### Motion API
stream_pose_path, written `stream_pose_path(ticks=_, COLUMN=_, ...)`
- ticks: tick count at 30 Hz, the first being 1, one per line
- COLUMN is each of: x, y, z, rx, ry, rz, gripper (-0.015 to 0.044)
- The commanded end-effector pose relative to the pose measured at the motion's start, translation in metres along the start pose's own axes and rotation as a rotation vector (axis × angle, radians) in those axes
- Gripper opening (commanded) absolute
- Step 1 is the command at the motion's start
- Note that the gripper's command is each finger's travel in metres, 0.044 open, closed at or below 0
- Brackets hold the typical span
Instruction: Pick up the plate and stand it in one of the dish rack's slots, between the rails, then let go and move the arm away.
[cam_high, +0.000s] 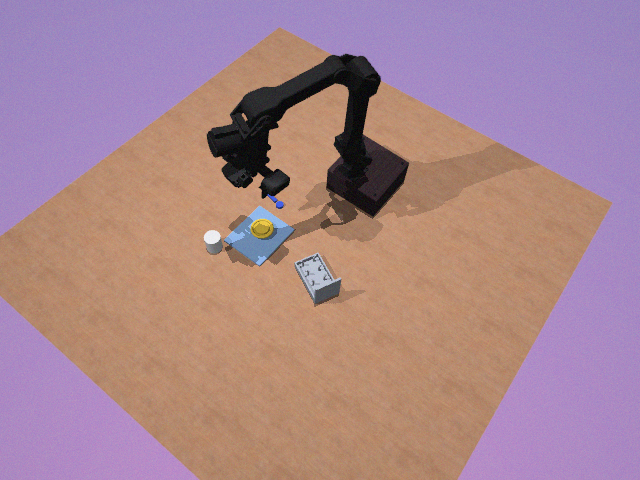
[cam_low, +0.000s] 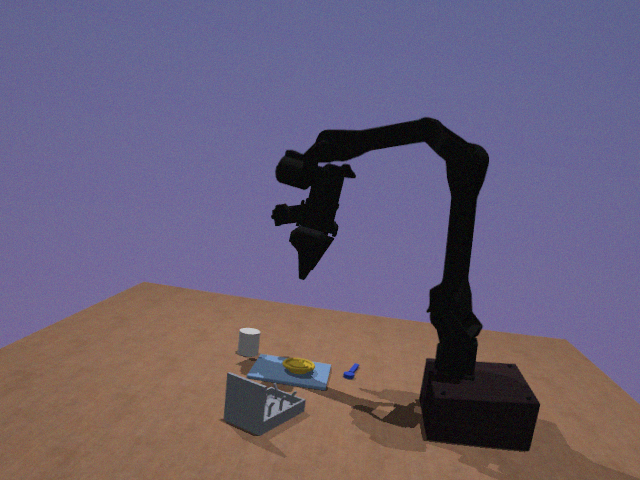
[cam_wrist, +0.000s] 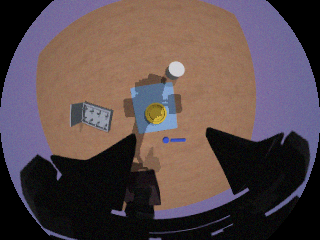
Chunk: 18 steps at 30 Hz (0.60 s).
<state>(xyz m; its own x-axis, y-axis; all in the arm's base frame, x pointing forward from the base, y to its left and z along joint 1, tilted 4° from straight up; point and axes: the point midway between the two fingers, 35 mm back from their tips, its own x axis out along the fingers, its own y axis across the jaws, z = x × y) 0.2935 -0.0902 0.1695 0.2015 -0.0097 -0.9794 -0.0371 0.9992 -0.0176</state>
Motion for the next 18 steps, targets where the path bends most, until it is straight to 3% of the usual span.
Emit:
stream_pose_path(ticks=1, x=0.014, y=0.014, z=-0.013, rx=-0.069, ry=0.101, rz=0.054, gripper=0.0400)
stream_pose_path(ticks=8, x=0.019, y=0.016, z=-0.015, rx=-0.080, ry=0.118, rz=0.062, gripper=0.0400)
stream_pose_path(ticks=15, x=0.120, y=0.016, z=-0.025, rx=-0.080, ry=0.118, rz=0.062, gripper=0.0400)
stream_pose_path(ticks=18, x=0.130, y=0.018, z=-0.026, rx=-0.080, ry=0.118, rz=0.062, gripper=0.0400)
